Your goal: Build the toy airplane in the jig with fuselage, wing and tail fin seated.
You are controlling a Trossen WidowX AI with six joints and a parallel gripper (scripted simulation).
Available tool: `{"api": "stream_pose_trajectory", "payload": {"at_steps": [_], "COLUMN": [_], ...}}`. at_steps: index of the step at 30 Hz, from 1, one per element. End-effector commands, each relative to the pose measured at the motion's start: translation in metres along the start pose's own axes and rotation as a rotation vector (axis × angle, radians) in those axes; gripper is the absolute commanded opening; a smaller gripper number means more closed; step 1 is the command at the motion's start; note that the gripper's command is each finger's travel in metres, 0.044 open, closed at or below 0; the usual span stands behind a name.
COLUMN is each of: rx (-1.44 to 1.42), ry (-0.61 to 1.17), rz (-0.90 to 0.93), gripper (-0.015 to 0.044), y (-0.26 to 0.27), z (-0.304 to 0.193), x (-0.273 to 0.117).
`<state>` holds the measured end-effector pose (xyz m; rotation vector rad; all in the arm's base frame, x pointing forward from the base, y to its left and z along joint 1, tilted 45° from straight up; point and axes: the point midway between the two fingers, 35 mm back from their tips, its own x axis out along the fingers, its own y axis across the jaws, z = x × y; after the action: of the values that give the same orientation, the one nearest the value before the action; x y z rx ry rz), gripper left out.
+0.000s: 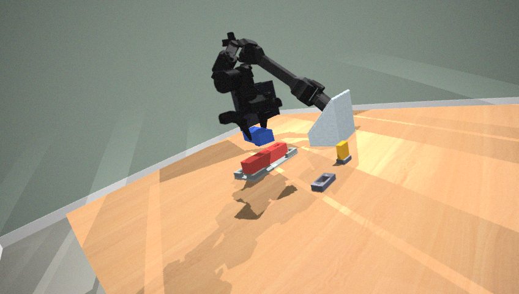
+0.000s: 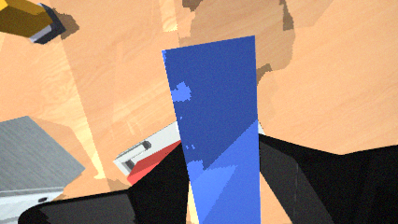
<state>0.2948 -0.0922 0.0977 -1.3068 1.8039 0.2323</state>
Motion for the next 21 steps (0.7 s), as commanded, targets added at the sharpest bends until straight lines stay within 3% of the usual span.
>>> {"api": "stream_pose_trajectory", "payload": {"at_steps": [1,18,21], "rx": [-0.068,-0.337,-0.337], "ry": [0.006,0.031,0.031], "rz": [-0.005,-0.004,-0.004], "gripper": [0.0000,0.0000,0.0079], "y": [0.002,0.012,0.012], "z": [-0.012,-0.058,-0.058], "x": [0.002,0.012,0.012]}}
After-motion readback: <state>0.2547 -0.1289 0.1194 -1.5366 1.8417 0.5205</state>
